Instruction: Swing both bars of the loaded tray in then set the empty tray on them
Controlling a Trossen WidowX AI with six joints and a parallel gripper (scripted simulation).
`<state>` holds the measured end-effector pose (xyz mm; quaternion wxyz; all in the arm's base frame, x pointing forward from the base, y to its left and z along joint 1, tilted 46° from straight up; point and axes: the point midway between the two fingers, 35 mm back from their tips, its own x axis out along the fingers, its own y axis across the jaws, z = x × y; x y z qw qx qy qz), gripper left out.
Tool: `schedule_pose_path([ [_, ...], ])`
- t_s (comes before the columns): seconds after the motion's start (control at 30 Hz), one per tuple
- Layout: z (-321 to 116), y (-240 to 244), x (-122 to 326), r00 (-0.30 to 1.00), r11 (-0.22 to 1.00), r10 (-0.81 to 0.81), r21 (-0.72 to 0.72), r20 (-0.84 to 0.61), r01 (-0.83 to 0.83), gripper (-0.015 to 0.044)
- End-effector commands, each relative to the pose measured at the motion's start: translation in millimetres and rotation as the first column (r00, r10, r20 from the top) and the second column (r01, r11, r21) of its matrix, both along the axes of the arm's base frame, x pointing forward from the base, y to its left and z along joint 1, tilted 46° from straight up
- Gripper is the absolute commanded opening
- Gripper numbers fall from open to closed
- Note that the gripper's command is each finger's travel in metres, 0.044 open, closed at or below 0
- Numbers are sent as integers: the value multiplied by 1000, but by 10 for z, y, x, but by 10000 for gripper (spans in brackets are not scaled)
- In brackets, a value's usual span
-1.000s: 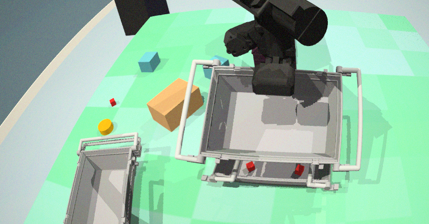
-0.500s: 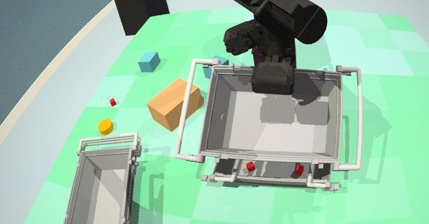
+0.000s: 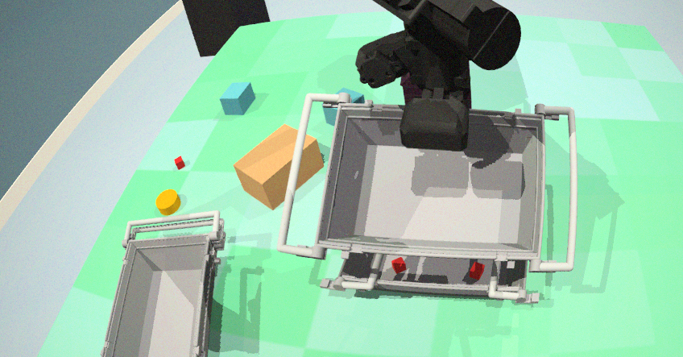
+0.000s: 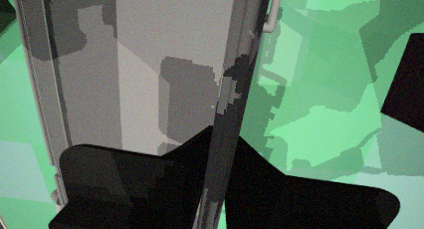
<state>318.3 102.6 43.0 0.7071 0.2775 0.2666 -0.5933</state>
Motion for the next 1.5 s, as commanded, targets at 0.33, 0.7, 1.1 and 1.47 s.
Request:
schedule_pose_path([
  [0.33, 42, 33, 3, 1000, 1000, 10, 2, 18, -10, 0],
  [0.7, -92, -84, 43, 1000, 1000, 11, 2, 18, -11, 0],
  [1.1, -273, -265, 87, 1000, 1000, 11, 2, 18, -11, 0],
  [1.47, -370, -387, 89, 1000, 1000, 10, 0, 19, -10, 0],
])
